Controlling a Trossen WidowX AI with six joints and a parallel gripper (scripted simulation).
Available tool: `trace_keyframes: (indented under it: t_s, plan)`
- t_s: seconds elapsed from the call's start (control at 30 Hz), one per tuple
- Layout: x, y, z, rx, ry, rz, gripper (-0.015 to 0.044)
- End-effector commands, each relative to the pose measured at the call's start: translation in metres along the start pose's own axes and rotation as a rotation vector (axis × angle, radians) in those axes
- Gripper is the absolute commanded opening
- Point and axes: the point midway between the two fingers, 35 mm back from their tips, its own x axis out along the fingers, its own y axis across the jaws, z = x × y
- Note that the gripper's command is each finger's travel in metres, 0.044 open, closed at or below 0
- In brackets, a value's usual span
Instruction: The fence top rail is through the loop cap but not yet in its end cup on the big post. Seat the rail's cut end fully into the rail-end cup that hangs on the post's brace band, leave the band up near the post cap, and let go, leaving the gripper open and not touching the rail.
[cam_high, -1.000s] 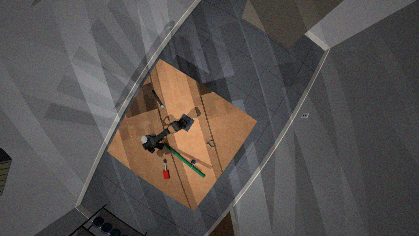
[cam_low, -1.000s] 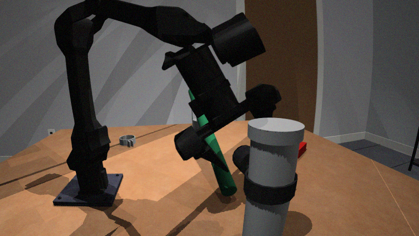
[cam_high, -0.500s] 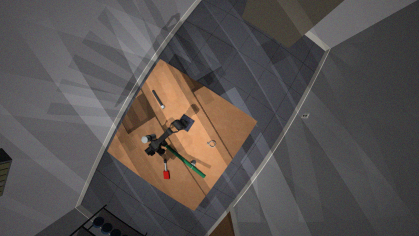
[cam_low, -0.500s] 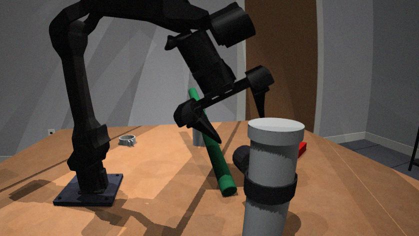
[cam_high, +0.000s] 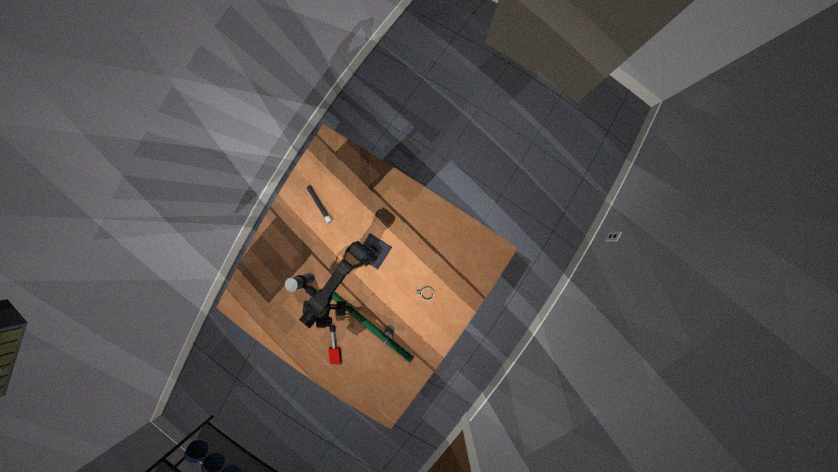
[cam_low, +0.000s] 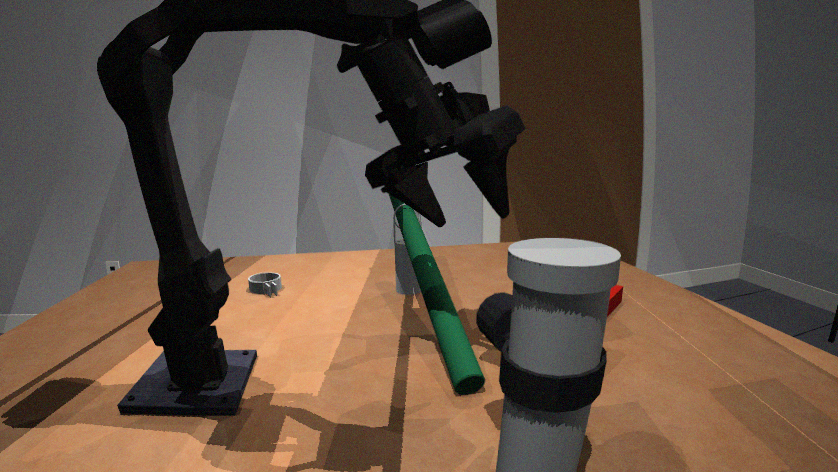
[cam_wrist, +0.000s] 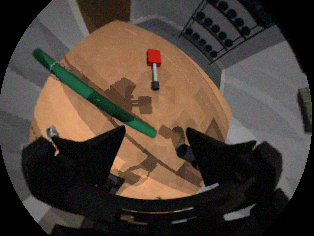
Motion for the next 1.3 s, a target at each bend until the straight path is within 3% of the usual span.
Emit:
trace_keyframes:
  t_s: [0.0, 0.5, 0.73, 1.0, 1.27]
  plan:
    - [-0.042, 0.03, 0.025, 0.503, -0.035, -0.006, 0.044]
    - [-0.039, 0.031, 0.025, 0.454, -0.02, 0.0, 0.044]
    - [-0.006, 0.044, 0.03, -0.121, 0.142, 0.111, 0.044]
    - [0.038, 0.066, 0.031, -0.917, 0.259, 0.396, 0.044]
    - [0.042, 0.068, 0.031, -0.982, 0.262, 0.426, 0.044]
